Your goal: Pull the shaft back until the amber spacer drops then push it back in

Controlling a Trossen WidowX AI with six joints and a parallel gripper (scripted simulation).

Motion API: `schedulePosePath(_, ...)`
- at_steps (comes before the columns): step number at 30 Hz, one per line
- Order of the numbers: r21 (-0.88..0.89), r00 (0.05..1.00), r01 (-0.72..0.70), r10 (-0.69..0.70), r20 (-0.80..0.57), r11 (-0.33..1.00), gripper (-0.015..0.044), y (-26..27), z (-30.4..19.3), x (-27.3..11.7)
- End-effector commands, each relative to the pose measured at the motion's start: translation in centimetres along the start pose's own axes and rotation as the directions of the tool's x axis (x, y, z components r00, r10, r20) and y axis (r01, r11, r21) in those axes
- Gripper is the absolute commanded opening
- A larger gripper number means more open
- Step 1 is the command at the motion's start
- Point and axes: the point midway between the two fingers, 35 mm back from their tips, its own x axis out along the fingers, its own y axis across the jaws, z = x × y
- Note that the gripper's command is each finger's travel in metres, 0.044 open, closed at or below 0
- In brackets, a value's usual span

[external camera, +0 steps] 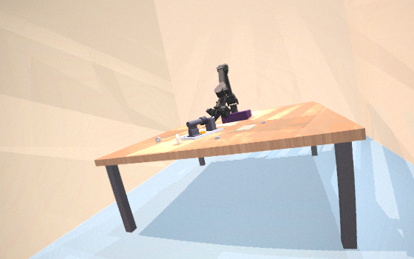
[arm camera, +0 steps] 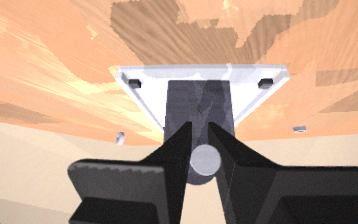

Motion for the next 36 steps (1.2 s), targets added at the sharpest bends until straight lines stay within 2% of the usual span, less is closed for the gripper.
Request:
schedulePosePath(1,0.003,1.000,-0.003,0.003,-0.005,1.000,0.0000,0.16,-0.37,0.17)
schedulePosePath(22,0.003,1.000,-0.004,0.004,-0.005,1.000,0.0000,0.17,-0.67,0.40)
schedulePosePath(36,-0.001,1.000,-0.001,0.001,0.002,1.000,0.0367,-0.06,-0.27,-0.29)
